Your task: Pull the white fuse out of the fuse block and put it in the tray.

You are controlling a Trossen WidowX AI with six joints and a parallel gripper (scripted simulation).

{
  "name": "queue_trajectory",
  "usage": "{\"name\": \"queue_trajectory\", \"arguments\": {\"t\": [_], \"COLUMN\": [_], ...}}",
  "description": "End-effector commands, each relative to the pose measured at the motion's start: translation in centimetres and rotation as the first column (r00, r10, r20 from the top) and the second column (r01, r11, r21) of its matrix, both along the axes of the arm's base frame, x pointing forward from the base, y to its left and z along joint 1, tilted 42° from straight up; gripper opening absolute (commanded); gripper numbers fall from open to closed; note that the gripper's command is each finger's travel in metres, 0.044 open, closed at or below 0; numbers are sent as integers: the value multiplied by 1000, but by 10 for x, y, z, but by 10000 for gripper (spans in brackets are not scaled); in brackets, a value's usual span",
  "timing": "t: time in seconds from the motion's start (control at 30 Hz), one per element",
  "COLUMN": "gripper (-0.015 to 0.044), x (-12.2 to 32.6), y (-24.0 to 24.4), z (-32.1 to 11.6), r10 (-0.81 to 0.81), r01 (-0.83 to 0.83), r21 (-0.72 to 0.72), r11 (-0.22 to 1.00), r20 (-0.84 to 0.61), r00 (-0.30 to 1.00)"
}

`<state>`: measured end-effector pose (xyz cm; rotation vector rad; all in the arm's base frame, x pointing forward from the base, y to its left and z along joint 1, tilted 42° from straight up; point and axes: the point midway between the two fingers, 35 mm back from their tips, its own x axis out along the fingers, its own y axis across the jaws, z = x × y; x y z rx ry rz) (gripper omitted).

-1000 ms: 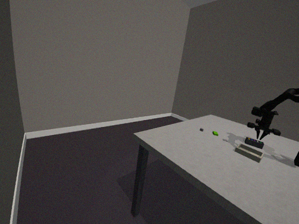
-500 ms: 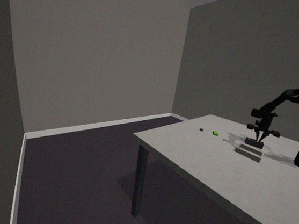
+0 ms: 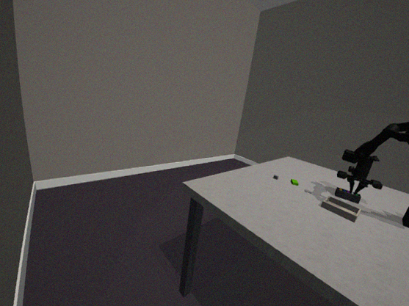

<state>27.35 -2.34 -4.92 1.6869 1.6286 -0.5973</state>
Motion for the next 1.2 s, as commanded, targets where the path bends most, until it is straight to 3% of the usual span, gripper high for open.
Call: {"name": "queue_trajectory", "arguments": {"t": [0.0,0.3,1.17], "gripper": [59,0,0], "x": [0,0,-1], "y": [0,0,-7], "z": [0,0,8], "r10": [0,0,-1], "r01": [0,0,1], "r21": [0,0,0], "r11": [1000,1000,1000], "r20": [0,0,0], "r00": [1000,1000,1000]}}
